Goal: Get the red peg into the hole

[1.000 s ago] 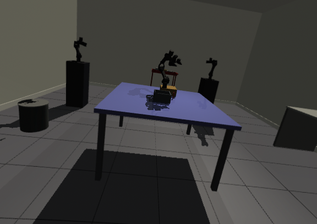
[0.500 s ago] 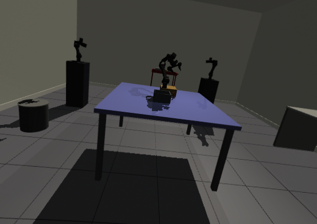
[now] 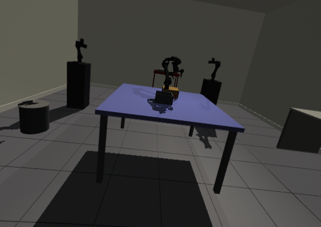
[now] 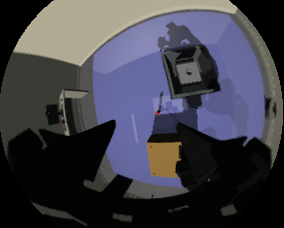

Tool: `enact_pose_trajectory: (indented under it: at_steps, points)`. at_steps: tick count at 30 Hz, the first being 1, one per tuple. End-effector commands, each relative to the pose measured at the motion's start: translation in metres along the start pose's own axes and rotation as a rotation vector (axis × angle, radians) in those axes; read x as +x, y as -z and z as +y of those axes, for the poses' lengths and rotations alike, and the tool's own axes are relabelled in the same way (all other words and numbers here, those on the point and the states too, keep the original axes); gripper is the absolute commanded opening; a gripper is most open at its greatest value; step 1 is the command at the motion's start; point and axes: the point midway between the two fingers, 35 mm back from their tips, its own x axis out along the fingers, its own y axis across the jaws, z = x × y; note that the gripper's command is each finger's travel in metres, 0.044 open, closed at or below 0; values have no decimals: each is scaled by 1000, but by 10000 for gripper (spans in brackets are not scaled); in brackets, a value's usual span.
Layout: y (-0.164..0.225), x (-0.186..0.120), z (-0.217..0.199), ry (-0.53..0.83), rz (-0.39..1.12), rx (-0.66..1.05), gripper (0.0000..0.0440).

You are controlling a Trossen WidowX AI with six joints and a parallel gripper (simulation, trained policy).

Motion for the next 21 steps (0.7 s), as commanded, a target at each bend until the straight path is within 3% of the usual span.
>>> enact_pose_trajectory:
  at_steps: [1, 21]
  points:
    - [5, 12, -7, 65, 51, 60, 440]
    - [28, 79, -32, 525, 255, 385, 440]
